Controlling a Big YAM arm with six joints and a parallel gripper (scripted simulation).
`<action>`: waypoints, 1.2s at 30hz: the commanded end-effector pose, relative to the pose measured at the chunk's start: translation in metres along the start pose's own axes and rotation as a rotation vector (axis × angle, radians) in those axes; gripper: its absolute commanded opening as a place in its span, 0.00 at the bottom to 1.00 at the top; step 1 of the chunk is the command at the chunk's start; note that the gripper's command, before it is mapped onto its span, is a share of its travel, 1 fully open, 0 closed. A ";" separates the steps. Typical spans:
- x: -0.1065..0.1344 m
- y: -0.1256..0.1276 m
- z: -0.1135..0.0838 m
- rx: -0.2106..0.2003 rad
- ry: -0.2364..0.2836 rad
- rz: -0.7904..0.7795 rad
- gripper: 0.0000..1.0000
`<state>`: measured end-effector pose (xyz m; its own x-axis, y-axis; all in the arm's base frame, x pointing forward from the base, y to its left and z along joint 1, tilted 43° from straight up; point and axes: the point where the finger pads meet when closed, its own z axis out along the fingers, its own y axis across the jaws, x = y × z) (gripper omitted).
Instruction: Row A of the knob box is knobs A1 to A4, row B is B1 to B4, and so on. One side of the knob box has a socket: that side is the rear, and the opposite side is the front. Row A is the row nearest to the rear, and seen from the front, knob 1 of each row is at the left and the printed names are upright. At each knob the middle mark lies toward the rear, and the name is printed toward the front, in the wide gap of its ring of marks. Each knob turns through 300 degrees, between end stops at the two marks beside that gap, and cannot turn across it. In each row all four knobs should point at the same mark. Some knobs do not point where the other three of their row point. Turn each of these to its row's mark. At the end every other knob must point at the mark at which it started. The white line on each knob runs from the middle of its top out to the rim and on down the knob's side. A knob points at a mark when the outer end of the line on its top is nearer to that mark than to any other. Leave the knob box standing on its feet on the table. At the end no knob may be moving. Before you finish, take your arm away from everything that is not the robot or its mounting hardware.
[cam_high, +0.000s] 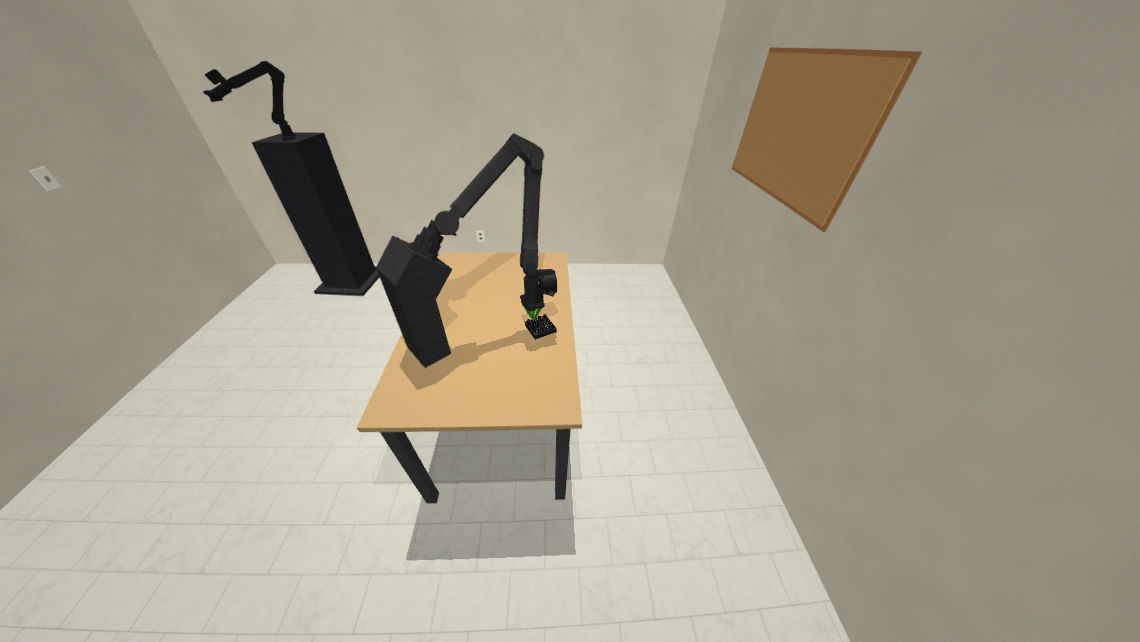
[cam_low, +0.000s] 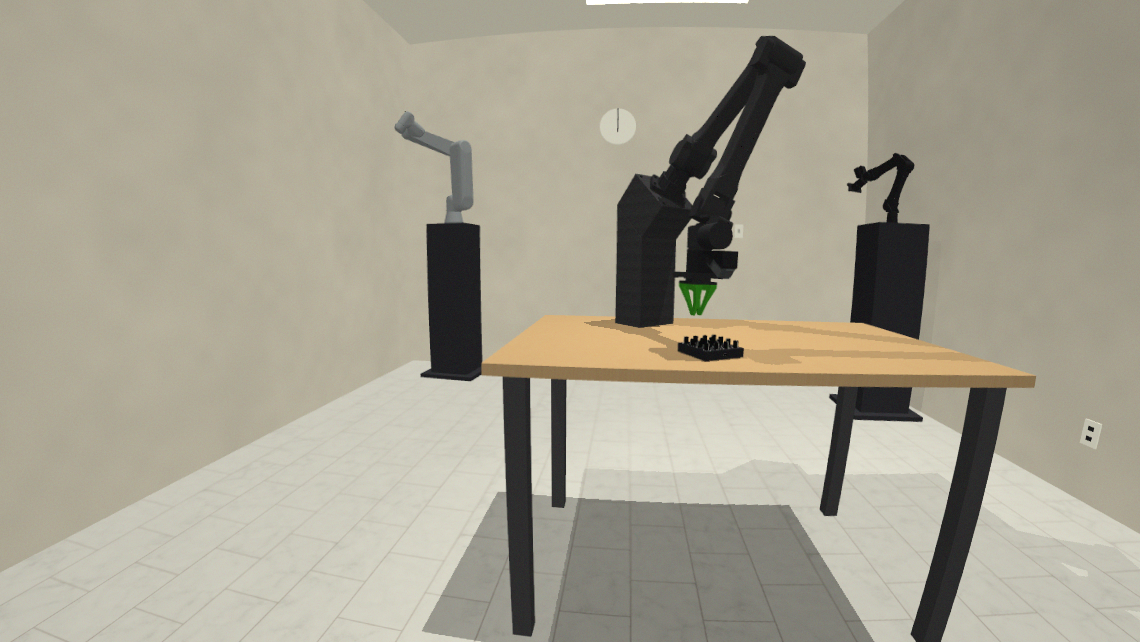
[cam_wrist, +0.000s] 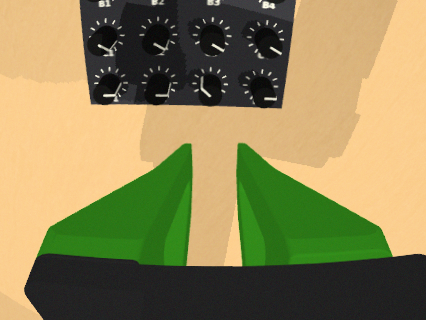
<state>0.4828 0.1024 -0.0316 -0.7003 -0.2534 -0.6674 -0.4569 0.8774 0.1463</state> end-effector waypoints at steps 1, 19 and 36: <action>-0.009 -0.009 -0.006 0.012 -0.017 -0.008 0.18; -0.009 -0.009 -0.006 0.012 -0.017 -0.006 0.18; -0.003 -0.006 0.003 0.005 -0.009 -0.005 0.18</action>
<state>0.4828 0.1024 -0.0317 -0.6990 -0.2560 -0.6677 -0.4590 0.8766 0.1444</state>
